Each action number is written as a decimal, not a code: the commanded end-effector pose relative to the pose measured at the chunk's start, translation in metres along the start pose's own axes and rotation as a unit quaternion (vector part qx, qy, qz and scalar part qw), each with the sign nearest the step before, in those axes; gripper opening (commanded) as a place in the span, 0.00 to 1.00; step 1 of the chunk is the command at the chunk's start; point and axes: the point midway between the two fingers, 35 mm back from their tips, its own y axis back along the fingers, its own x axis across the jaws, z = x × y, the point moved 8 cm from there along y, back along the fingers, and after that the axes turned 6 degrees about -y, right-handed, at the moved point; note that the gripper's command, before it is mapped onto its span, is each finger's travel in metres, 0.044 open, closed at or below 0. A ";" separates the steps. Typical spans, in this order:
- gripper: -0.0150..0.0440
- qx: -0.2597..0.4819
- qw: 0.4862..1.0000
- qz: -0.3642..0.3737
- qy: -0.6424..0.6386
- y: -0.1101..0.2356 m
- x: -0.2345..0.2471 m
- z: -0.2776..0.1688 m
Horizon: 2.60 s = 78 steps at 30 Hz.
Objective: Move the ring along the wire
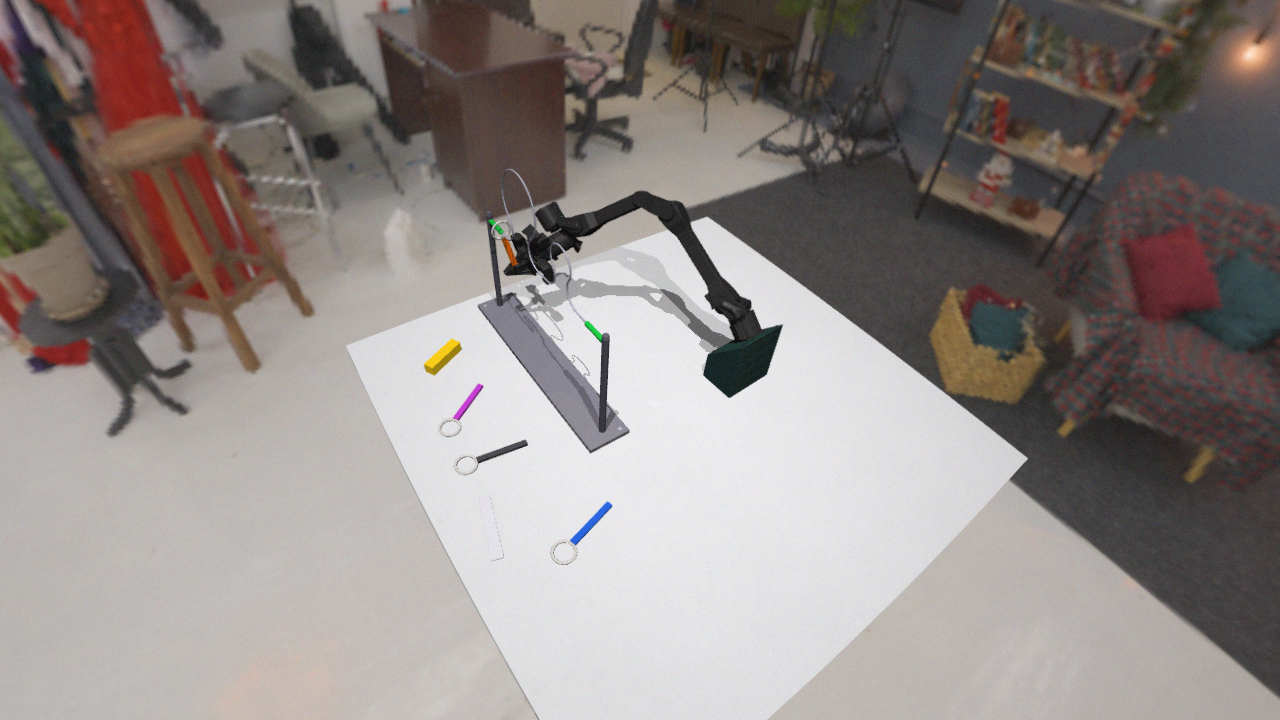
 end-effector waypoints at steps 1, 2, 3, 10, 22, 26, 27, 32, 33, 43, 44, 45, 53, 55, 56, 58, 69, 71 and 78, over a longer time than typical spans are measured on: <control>0.00 0.038 0.999 0.001 -0.003 0.007 0.007 0.001; 0.00 0.047 0.999 0.000 -0.003 0.010 0.008 0.003; 0.00 0.055 0.998 -0.001 -0.003 0.012 0.009 0.004; 0.00 0.116 0.993 -0.004 -0.009 0.025 0.018 0.016; 0.00 0.144 0.989 0.008 -0.042 0.031 0.035 0.019; 0.00 0.144 0.987 0.016 -0.064 0.031 0.043 0.019; 0.00 0.144 0.987 0.019 -0.070 0.031 0.044 0.018; 0.00 0.145 0.983 0.033 -0.106 0.031 0.055 0.019; 0.00 0.145 0.982 0.037 -0.114 0.031 0.057 0.019; 0.00 0.145 0.964 0.075 -0.211 0.033 0.081 0.023; 0.00 0.145 0.961 0.079 -0.222 0.033 0.084 0.024; 0.00 0.145 0.958 0.083 -0.233 0.034 0.086 0.025; 0.00 0.144 0.932 0.115 -0.313 0.036 0.104 0.034; 0.00 0.143 0.923 0.123 -0.335 0.037 0.109 0.036; 0.00 0.143 0.919 0.127 -0.345 0.037 0.111 0.038; 0.00 0.142 0.909 0.136 -0.367 0.038 0.115 0.041; 0.00 0.137 0.846 0.180 -0.482 0.044 0.136 0.063; 0.00 0.136 0.833 0.188 -0.502 0.045 0.139 0.067; 0.00 0.131 0.783 0.214 -0.570 0.049 0.147 0.084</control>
